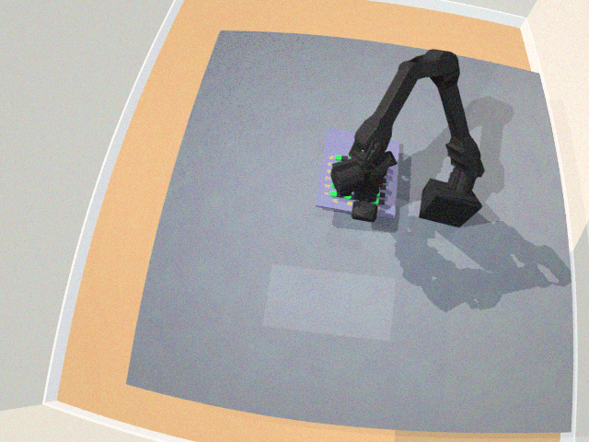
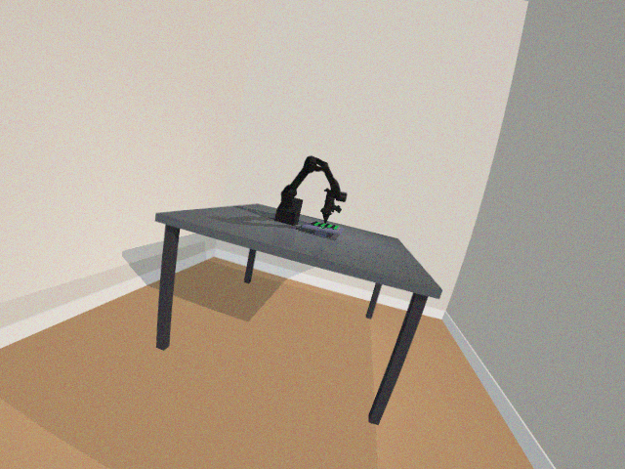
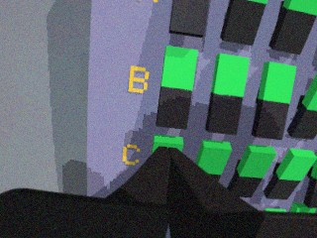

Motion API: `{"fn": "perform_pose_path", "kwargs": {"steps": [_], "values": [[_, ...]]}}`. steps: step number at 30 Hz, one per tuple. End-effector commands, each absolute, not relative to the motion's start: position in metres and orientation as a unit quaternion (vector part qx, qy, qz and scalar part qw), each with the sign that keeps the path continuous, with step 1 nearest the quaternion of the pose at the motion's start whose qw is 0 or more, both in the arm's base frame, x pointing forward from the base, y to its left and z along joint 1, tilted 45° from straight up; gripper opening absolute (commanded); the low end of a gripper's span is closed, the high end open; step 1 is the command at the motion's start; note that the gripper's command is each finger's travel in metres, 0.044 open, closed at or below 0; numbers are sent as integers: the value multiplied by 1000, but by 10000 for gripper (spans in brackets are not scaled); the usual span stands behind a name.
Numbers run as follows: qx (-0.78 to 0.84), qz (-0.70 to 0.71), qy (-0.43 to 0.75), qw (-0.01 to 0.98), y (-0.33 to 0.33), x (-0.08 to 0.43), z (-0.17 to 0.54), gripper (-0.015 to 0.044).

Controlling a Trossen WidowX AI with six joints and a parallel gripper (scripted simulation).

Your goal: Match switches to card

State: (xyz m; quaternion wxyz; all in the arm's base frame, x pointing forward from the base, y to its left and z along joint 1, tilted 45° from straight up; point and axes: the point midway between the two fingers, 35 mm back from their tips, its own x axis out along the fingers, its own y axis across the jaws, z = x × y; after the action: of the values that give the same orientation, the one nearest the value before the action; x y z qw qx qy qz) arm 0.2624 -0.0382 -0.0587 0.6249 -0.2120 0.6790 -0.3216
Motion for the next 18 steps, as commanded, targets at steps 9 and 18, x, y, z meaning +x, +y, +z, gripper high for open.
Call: {"fn": "perform_pose_path", "kwargs": {"steps": [9,18], "values": [[-215,-320,679,625,-40,263,-60,0],[-215,-320,679,625,-41,262,-61,0]]}}
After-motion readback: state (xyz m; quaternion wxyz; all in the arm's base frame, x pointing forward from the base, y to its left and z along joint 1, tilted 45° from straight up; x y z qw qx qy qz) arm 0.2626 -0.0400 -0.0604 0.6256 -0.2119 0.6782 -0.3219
